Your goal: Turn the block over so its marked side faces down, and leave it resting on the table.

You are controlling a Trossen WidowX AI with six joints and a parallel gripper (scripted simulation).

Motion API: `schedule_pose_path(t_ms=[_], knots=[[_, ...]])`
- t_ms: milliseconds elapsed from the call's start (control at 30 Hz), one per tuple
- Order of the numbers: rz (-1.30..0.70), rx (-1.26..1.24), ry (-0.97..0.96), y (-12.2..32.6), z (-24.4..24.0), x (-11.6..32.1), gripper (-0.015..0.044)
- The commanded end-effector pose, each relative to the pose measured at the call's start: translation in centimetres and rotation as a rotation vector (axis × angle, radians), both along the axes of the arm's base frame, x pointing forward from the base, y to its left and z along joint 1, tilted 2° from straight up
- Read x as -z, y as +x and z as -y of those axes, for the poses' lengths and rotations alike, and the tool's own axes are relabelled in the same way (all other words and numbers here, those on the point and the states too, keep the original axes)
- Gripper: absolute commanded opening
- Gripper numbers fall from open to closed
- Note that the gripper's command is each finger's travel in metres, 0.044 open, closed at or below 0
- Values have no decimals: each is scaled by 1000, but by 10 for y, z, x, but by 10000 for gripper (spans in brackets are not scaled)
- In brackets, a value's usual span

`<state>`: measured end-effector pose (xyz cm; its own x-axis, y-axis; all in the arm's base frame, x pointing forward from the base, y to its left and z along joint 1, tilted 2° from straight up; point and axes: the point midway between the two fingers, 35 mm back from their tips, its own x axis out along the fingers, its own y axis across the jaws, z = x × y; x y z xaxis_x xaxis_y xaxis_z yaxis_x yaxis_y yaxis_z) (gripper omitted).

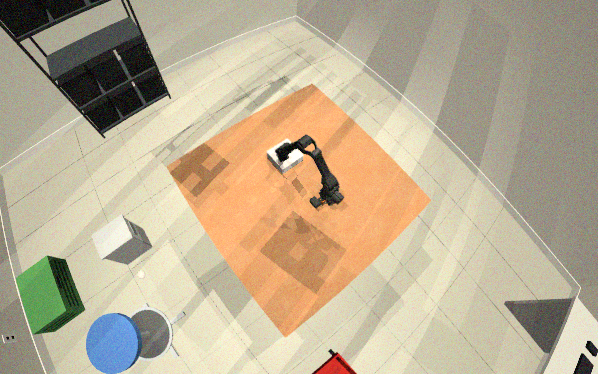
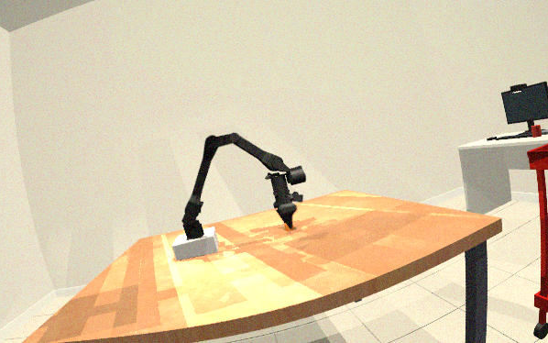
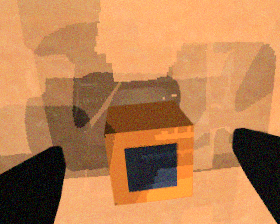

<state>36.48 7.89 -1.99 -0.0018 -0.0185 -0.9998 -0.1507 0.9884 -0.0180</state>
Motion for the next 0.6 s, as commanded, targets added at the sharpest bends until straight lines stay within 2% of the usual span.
schedule_pose_path(t_ms=[0,167,567], knots=[[1,-4,4,0,-1,1,256],[1,-4,4,0,-1,1,125],[1,-4,4,0,-1,1,45]])
